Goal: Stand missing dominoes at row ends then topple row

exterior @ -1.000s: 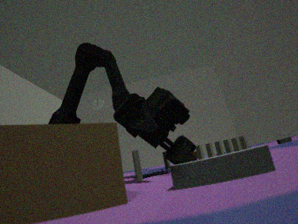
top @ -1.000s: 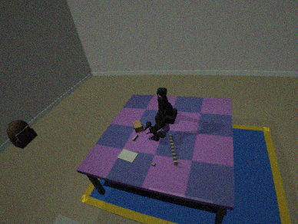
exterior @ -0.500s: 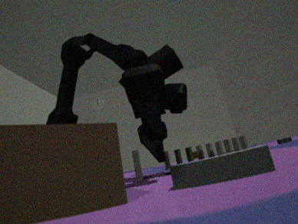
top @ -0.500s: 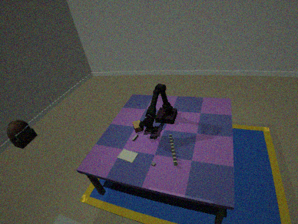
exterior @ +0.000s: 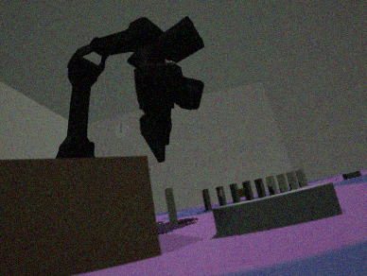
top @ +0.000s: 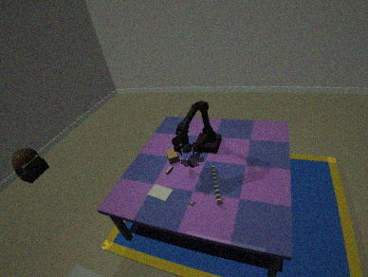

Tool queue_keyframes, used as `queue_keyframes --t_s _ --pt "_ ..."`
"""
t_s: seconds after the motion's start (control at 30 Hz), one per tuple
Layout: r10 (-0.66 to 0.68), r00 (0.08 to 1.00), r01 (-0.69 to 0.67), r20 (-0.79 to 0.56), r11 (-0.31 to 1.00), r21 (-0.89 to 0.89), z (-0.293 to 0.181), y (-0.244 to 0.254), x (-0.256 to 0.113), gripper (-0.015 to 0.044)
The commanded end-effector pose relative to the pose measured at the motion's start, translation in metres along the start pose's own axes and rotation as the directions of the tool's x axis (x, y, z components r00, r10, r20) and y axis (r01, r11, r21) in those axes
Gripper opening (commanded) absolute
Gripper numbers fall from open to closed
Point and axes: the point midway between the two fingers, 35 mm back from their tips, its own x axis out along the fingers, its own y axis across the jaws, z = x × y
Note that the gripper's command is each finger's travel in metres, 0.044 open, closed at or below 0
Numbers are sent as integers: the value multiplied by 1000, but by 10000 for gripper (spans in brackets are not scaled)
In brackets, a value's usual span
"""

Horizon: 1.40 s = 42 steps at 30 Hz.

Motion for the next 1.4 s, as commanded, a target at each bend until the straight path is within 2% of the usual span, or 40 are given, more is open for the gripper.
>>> queue_keyframes --t_s 0.0,0.2,0.67,1.1,1.37 --pt "9 1000 -9 3 1000 -8 1 0 12 440" --pt "9 1000 -9 3 1000 -8 0 2 62 440" --pt "9 1000 -9 3 1000 -8 -1 2 78 440" --pt "9 1000 -9 3 1000 -8 -1 2 78 107" --pt "9 1000 -9 3 1000 -8 -1 2 78 107"
